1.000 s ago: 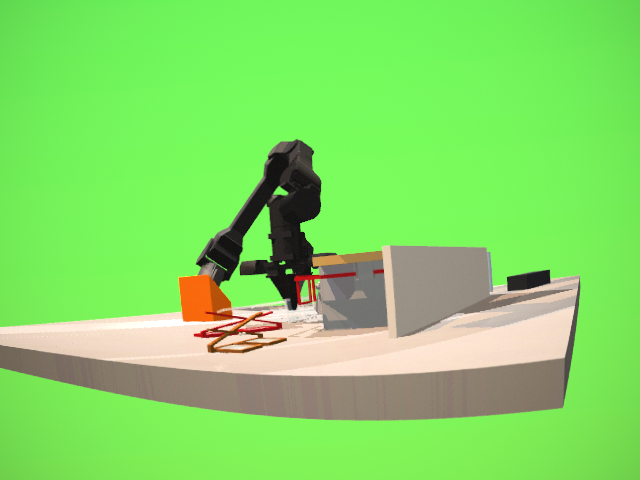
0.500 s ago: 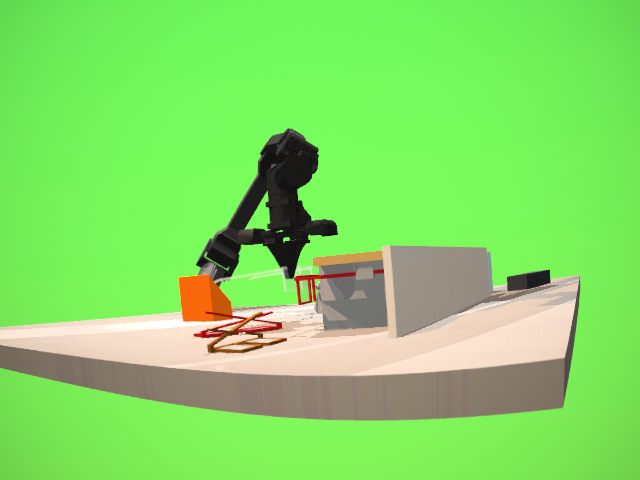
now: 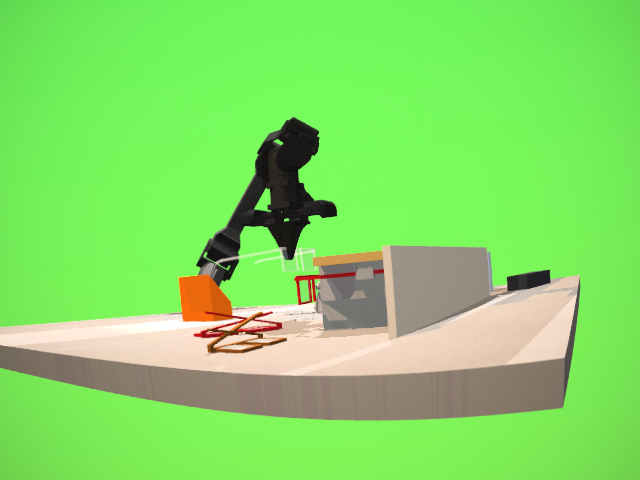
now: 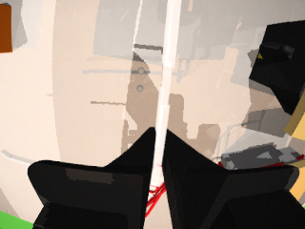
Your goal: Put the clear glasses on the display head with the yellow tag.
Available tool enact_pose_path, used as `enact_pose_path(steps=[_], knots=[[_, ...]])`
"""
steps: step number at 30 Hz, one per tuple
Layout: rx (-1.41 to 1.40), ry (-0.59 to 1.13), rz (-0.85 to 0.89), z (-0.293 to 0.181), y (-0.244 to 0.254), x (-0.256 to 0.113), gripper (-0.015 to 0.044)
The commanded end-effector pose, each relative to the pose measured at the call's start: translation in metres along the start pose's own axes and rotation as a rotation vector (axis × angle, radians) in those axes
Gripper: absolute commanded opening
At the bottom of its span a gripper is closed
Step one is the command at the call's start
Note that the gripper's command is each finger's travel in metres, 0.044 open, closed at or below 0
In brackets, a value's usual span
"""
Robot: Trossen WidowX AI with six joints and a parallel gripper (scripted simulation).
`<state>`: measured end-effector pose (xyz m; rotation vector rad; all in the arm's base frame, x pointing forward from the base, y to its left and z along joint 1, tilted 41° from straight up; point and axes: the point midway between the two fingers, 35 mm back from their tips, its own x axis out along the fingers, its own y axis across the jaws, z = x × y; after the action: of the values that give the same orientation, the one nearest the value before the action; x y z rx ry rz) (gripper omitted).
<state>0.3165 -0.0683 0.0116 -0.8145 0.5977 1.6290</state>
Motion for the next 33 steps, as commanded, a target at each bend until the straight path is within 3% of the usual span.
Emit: enact_pose_path(steps=[1, 33], knots=[[0.081, 0.033, 0.011, 0.011, -0.004, -0.005, 0.0000], [0.875, 0.269, -0.077, 0.101, -0.016, -0.021, 0.0000]])
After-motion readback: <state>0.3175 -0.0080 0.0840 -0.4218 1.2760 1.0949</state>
